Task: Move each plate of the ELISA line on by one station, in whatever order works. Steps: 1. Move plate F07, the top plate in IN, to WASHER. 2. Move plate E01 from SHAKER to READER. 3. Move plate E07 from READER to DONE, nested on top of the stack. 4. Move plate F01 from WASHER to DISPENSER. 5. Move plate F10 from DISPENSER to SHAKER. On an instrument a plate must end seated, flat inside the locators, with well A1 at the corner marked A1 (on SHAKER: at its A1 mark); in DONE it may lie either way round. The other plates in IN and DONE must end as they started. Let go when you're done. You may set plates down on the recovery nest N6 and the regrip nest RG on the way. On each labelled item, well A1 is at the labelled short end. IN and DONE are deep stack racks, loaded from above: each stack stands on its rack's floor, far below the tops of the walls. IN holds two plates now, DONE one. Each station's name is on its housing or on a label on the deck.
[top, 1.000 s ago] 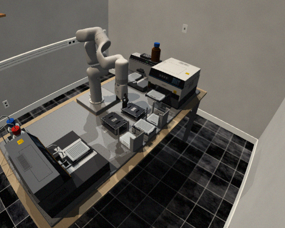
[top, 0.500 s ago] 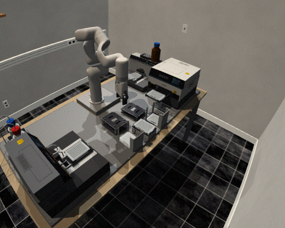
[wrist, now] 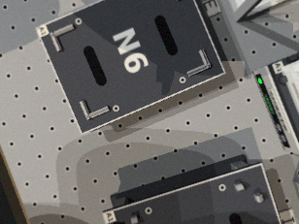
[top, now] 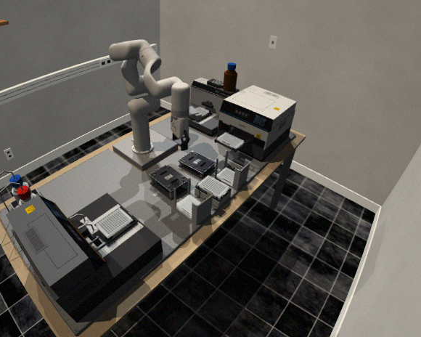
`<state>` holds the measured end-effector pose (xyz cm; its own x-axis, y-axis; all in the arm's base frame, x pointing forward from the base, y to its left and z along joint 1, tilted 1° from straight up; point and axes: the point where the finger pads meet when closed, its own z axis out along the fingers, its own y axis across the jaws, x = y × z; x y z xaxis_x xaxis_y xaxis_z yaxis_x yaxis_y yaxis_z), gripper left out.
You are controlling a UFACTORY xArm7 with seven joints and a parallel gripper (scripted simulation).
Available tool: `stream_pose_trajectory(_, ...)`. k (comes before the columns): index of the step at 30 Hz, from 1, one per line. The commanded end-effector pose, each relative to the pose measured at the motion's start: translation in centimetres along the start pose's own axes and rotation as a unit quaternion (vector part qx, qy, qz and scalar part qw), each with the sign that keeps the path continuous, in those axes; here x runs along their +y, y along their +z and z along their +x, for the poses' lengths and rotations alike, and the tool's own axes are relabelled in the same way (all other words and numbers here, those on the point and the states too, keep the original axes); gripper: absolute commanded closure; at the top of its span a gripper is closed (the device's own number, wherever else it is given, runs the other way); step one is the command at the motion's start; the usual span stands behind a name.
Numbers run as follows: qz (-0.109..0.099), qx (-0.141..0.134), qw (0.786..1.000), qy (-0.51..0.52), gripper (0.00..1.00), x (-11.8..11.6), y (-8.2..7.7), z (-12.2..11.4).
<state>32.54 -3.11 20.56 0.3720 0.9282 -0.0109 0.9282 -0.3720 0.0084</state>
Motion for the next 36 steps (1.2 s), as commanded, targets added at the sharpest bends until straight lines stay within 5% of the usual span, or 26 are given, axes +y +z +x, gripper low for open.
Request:
stream_pose_trajectory(1,-0.002,0.001,1.0,0.0,0.0,-1.3,0.1,0.7)
stream_pose_trajectory(11,-0.002,0.001,1.0,0.0,0.0,-3.5,0.6,1.9)
stream_pose_trajectory(24,-0.002,0.001,1.0,0.0,0.0,-3.5,0.6,1.9)
stream_pose_trajectory(36,-0.002,0.001,0.972,0.236,0.0,-3.5,0.6,1.9)
